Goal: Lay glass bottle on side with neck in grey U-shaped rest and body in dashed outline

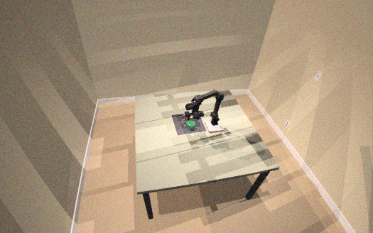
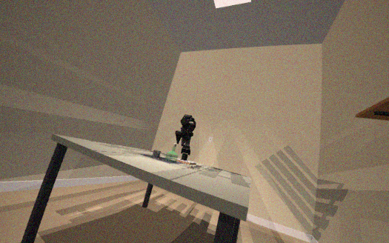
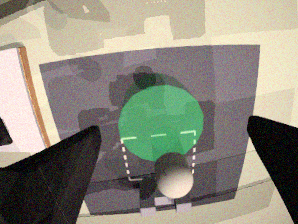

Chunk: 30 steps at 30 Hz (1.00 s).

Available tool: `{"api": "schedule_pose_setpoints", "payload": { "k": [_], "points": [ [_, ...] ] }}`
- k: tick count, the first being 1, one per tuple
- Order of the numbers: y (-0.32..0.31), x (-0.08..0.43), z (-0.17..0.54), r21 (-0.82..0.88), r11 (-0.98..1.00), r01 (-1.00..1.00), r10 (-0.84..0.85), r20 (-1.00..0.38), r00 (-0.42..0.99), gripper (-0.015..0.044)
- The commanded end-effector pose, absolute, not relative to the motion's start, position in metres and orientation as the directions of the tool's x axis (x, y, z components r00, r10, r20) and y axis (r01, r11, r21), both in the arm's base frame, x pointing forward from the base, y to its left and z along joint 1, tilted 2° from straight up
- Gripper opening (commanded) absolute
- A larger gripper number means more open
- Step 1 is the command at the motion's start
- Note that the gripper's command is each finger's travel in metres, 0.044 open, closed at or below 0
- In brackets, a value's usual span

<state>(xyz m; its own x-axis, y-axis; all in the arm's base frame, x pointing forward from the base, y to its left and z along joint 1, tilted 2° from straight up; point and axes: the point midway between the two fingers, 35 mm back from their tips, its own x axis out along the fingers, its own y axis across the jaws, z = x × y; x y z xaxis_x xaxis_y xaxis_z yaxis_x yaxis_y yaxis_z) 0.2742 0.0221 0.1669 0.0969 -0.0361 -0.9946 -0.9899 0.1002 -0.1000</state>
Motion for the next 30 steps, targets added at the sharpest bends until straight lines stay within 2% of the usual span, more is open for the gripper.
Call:
{"api": "schedule_pose_setpoints", "payload": {
  "k": [1, 30],
  "points": [
    [0.021, 0.277, 0.160, -0.009, 0.102, -0.995, -0.021, -1.000, 0.007, 0.0440],
    [-0.015, 0.274, 0.160, -0.009, 0.102, -0.995, -0.024, -1.000, 0.007, 0.0440]
  ]
}}
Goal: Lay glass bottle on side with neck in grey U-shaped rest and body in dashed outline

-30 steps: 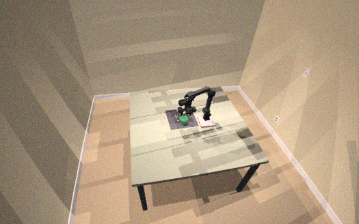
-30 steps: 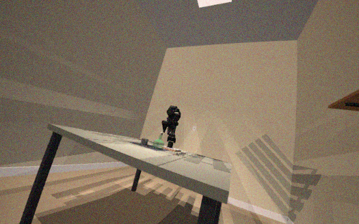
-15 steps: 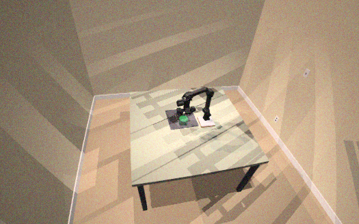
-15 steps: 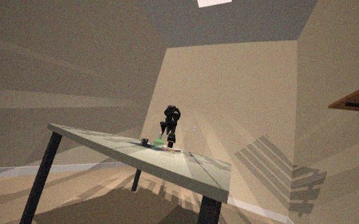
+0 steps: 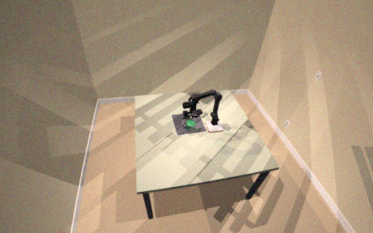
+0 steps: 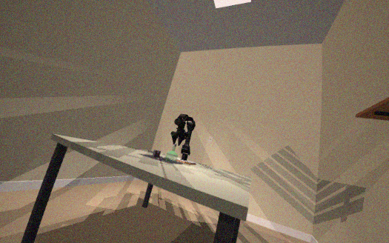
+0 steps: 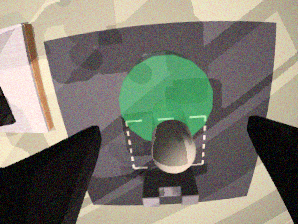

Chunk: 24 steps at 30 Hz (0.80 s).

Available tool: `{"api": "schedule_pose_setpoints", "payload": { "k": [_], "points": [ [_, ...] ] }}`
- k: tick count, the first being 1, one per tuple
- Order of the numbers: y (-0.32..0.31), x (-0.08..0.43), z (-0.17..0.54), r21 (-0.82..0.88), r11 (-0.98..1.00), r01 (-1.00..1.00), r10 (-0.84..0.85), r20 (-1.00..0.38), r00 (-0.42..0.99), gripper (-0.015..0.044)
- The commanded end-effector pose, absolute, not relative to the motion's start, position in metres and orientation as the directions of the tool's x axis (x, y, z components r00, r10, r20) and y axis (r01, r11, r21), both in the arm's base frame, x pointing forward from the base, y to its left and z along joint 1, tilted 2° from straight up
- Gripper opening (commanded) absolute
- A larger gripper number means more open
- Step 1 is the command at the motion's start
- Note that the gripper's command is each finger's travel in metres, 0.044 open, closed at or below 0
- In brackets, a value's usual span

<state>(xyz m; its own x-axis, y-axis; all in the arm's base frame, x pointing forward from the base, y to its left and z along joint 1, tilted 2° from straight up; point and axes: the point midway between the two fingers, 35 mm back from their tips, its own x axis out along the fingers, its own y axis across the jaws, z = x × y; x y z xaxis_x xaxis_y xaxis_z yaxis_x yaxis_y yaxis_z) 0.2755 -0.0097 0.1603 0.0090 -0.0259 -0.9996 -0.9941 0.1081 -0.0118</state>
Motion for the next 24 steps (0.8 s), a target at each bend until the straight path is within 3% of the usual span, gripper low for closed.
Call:
{"api": "schedule_pose_setpoints", "payload": {
  "k": [1, 7, 20, 24],
  "points": [
    [-0.0171, 0.2739, 0.1604, -0.009, 0.102, -0.995, -0.024, -1.000, 0.007, 0.0440],
    [-0.0242, 0.2727, 0.1605, -0.009, 0.102, -0.995, -0.024, -1.000, 0.007, 0.0440],
    [-0.0242, 0.2727, 0.1605, -0.009, 0.102, -0.995, -0.024, -1.000, 0.007, 0.0104],
    [-0.0242, 0.2727, 0.1605, -0.009, 0.102, -0.995, -0.024, -1.000, 0.007, 0.0104]
  ]
}}
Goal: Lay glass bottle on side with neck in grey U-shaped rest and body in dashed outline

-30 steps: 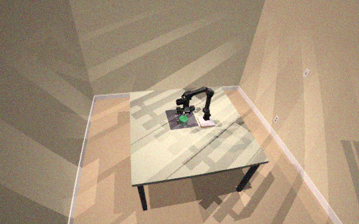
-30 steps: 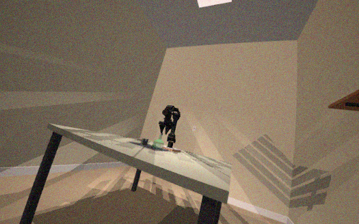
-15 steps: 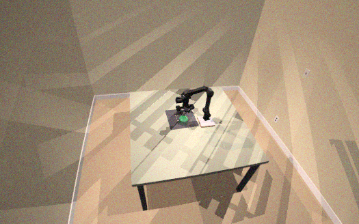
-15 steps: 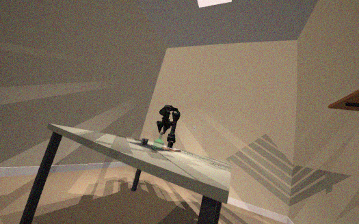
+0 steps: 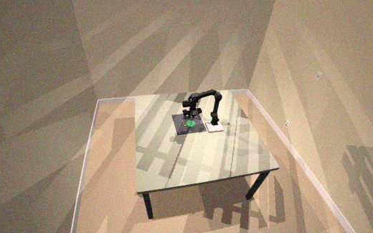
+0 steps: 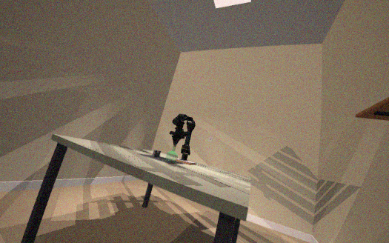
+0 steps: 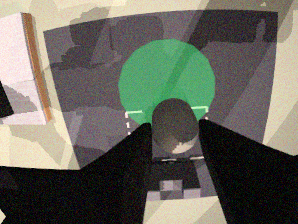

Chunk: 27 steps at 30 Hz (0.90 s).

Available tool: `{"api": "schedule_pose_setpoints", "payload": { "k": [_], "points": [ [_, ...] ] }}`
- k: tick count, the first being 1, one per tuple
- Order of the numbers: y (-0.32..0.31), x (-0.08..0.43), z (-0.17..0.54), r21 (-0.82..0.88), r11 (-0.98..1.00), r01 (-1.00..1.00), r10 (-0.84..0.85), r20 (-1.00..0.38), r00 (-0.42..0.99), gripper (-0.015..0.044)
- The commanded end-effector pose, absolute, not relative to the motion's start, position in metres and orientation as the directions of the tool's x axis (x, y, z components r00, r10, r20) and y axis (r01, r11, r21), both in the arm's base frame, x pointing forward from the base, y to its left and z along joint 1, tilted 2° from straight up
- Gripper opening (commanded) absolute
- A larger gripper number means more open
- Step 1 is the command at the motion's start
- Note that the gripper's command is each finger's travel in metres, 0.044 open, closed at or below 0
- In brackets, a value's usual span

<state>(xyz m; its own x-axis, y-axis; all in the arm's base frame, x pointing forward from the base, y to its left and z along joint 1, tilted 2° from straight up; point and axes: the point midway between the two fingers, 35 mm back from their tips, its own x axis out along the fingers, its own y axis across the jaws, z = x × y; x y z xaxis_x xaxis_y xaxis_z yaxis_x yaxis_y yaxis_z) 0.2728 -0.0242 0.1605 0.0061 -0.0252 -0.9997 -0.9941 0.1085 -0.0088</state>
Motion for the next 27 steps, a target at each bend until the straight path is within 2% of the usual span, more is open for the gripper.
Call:
{"api": "schedule_pose_setpoints", "payload": {
  "k": [1, 27],
  "points": [
    [-0.024, 0.273, 0.161, -0.009, 0.102, -0.995, -0.024, -1.000, 0.007, 0.0104],
    [-0.037, 0.272, 0.165, -0.009, 0.108, -0.994, -0.017, -1.000, 0.007, 0.0104]
  ]
}}
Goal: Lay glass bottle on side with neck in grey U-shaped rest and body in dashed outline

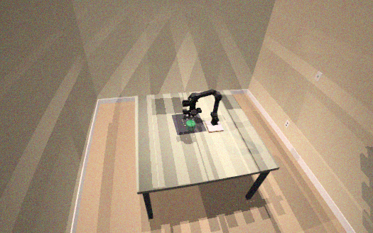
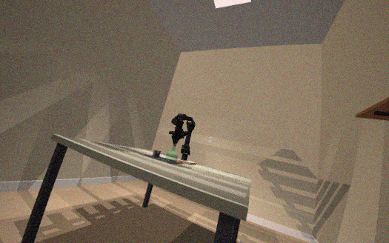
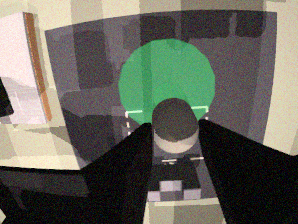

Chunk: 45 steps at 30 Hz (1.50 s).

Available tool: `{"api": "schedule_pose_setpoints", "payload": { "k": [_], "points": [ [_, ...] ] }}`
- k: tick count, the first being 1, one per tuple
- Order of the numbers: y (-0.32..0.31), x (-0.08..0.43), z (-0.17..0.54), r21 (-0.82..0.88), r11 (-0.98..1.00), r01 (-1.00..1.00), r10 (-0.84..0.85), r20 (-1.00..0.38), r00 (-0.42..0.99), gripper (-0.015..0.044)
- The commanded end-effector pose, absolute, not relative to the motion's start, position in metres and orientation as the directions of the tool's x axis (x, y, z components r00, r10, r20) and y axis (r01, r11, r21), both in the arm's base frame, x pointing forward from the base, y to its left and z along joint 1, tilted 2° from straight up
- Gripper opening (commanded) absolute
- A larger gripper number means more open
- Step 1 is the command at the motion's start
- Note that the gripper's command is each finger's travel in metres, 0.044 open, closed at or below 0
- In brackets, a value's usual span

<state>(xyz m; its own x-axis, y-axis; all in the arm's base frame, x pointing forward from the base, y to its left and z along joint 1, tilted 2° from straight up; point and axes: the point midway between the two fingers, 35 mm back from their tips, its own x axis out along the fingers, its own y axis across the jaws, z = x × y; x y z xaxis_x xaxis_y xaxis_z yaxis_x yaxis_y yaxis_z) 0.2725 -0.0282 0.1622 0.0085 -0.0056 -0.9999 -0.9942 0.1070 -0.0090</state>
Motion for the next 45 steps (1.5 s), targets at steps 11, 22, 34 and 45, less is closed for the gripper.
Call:
{"api": "schedule_pose_setpoints", "payload": {
  "k": [11, 22, 34, 45],
  "points": [
    [-0.044, 0.271, 0.167, -0.008, 0.104, -0.995, 0.008, -1.000, 0.009, 0.0104],
    [-0.051, 0.270, 0.168, -0.006, 0.099, -0.995, 0.034, -0.999, 0.009, 0.0104],
    [-0.059, 0.269, 0.169, -0.003, 0.094, -0.996, 0.063, -0.998, 0.009, 0.0104],
    [-0.067, 0.269, 0.169, -0.001, 0.089, -0.996, 0.089, -0.996, 0.009, 0.0104]
  ]
}}
